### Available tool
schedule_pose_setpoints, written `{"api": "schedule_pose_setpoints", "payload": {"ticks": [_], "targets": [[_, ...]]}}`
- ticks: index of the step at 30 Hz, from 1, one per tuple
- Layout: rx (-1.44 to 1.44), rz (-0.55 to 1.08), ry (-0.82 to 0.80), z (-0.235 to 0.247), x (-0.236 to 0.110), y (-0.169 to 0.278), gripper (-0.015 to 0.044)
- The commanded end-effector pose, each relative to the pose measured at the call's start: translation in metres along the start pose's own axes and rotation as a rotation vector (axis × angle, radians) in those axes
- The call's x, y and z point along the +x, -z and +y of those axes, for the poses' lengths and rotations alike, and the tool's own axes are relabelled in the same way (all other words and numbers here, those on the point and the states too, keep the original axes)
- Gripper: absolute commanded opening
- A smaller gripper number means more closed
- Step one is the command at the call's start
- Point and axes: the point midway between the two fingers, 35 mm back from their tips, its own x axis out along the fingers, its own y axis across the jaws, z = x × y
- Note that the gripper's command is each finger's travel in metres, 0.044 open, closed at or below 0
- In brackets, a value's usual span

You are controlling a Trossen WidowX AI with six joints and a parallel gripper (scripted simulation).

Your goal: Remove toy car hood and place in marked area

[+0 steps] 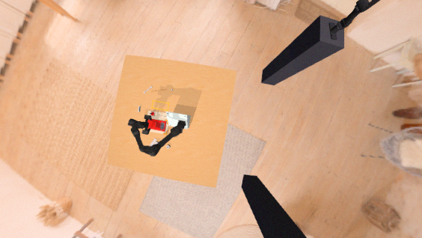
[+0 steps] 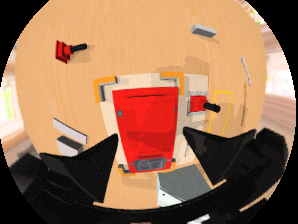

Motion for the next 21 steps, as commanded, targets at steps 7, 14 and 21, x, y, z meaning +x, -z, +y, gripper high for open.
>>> {"api": "schedule_pose_setpoints", "payload": {"ticks": [7, 14, 21], "targets": [[0.007, 0.002, -0.006, 0.0006, 0.0073, 0.0014, 0.0440], [0.007, 0.002, -0.006, 0.0006, 0.0105, 0.0013, 0.0440], [0.007, 0.002, -0.006, 0.0006, 0.0139, 0.0013, 0.0440]]}}
